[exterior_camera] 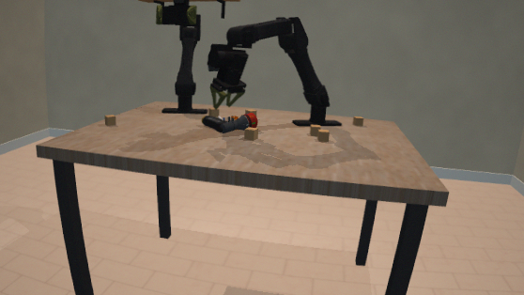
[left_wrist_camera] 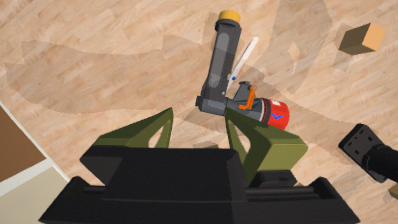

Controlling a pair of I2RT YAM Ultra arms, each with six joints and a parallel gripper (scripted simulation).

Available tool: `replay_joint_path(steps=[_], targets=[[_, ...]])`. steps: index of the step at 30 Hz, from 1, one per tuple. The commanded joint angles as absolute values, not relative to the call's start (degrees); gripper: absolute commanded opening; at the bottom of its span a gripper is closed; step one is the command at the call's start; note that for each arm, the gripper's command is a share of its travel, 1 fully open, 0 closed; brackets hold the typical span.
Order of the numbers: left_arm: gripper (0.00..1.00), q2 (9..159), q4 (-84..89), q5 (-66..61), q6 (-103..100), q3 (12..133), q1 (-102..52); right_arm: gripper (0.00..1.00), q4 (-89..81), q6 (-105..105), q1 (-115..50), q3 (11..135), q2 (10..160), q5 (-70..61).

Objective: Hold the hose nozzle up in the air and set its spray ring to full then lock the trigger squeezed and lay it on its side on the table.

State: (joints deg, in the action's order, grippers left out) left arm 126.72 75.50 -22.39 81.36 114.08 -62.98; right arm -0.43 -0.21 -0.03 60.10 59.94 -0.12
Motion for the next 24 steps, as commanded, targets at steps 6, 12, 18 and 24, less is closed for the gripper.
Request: replay_joint_path(steps=[6,12,18,24], targets=[[0.63,119.24,66.97,-20.46,72.50,108.77,-57.54,1.00,-0.69,0.08,0.36,61.53,59.87,0.12],[0.63,114.60,61.68,-18.96,66.86,105.19,-53.14,1.00,-0.69,0.08,0.36,61.53,59.87,0.12],[0.63,111.59,58.02,-17.99,63.16,102.53,-50.45,1.00,-0.69,0.08,0.36,61.53,59.87,0.12],[0.63,106.79,52.94,-16.29,57.62,98.89,-46.00,1.00,-0.69,0.08,0.36,61.53,59.87,0.12]])
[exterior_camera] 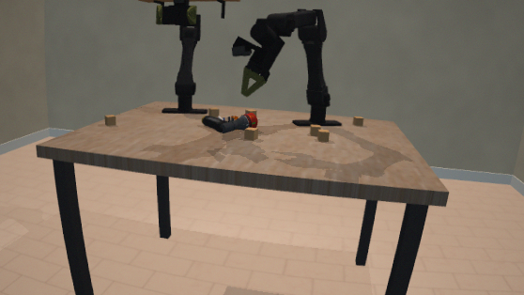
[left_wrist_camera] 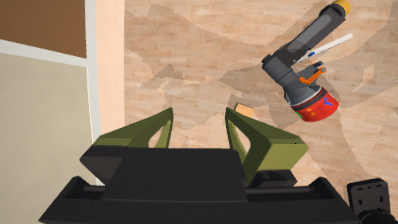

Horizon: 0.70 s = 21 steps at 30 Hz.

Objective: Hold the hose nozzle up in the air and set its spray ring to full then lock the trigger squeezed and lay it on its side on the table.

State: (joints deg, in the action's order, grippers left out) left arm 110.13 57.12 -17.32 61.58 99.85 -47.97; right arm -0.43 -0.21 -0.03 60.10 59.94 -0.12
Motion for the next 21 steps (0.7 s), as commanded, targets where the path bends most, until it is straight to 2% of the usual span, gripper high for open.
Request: replay_joint_path(steps=[1,21], targets=[[0.63,106.05,52.12,-16.06,56.72,98.31,-45.28,1.00,-0.69,0.08,0.36,61.53,59.87,0.12],[0.63,92.85,36.96,-11.41,40.43,87.80,-32.68,1.00,-0.69,0.08,0.36,61.53,59.87,0.12]])
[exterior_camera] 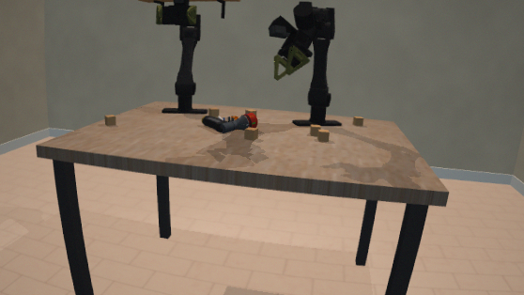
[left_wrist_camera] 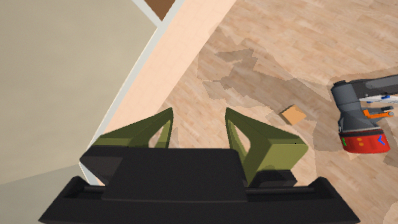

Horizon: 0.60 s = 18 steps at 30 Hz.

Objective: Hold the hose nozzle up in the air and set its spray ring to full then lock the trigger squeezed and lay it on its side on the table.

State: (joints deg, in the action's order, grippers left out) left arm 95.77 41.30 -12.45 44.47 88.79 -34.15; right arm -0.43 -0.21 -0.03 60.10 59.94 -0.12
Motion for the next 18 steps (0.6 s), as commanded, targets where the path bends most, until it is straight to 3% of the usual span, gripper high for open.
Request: replay_joint_path(steps=[1,18], targets=[[0.63,92.14,36.14,-11.16,39.53,87.22,-31.99,1.00,-0.69,0.08,0.36,61.53,59.87,0.12],[0.63,81.26,23.65,-7.23,26.07,78.46,-21.59,1.00,-0.69,0.08,0.36,61.53,59.87,0.12]])
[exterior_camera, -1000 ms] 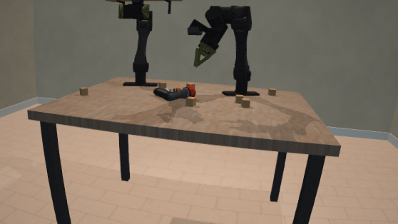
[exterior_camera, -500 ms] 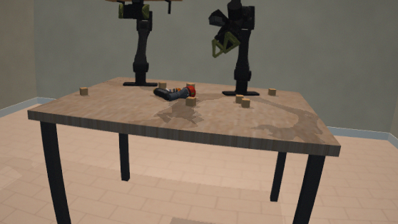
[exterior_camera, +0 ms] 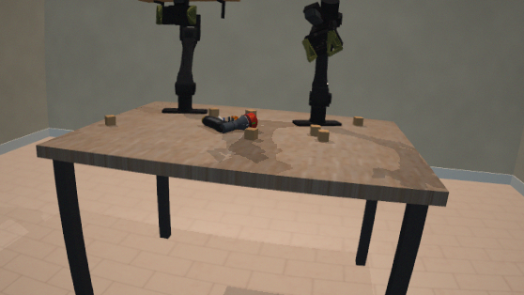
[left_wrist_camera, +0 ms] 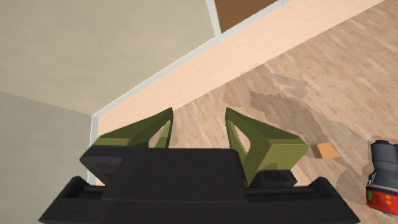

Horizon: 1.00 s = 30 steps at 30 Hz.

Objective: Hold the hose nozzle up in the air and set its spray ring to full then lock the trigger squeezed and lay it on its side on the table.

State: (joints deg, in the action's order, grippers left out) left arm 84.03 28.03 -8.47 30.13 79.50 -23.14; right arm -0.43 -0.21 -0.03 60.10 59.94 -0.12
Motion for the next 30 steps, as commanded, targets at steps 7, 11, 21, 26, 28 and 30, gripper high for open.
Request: replay_joint_path(steps=[7,11,21,26,28,30], targets=[[0.63,77.88,19.42,-5.89,21.64,75.48,-18.26,1.00,-0.69,0.08,0.36,61.53,59.87,0.12],[0.63,74.76,16.15,-4.77,18.00,73.09,-15.38,1.00,-0.69,0.08,0.36,61.53,59.87,0.12],[0.63,69.21,9.00,-2.58,10.50,68.46,-9.80,1.00,-0.69,0.08,0.36,61.53,59.87,0.12],[0.63,65.29,5.06,-1.24,6.12,65.40,-6.22,1.00,-0.69,0.08,0.36,61.53,59.87,0.12],[0.63,63.74,3.42,-0.77,4.27,64.17,-4.78,1.00,-0.69,0.08,0.36,61.53,59.87,0.12],[0.63,62.18,1.67,-0.29,2.38,62.97,-3.31,1.00,-0.69,0.08,0.36,61.53,59.87,0.12]])
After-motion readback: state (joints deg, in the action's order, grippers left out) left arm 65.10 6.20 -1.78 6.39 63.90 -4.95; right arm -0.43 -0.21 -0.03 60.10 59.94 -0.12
